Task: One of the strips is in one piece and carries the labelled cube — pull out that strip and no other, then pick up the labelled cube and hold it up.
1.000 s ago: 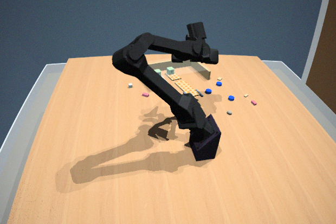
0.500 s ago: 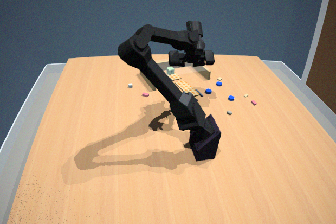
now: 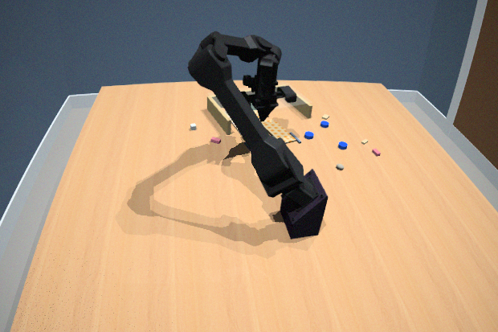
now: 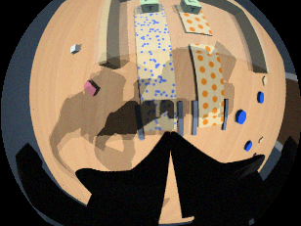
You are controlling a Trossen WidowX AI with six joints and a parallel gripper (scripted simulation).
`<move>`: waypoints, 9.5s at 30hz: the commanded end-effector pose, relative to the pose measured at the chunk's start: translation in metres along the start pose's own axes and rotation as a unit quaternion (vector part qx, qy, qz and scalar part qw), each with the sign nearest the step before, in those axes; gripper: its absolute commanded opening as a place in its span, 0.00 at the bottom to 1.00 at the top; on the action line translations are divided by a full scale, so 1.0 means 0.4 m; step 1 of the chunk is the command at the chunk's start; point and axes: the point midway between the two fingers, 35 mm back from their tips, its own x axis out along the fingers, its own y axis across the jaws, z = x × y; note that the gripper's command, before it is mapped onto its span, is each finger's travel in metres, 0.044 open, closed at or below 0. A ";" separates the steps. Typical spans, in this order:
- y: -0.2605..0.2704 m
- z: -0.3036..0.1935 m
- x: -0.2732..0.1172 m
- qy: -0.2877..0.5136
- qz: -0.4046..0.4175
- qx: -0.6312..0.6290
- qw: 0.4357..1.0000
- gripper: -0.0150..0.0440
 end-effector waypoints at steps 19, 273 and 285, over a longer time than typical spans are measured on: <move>0.018 0.010 0.069 0.039 0.008 -0.023 0.999 0.25; -0.013 -0.354 0.063 0.042 0.009 -0.028 0.999 0.65; -0.005 -0.252 0.063 0.041 0.009 -0.028 0.999 1.00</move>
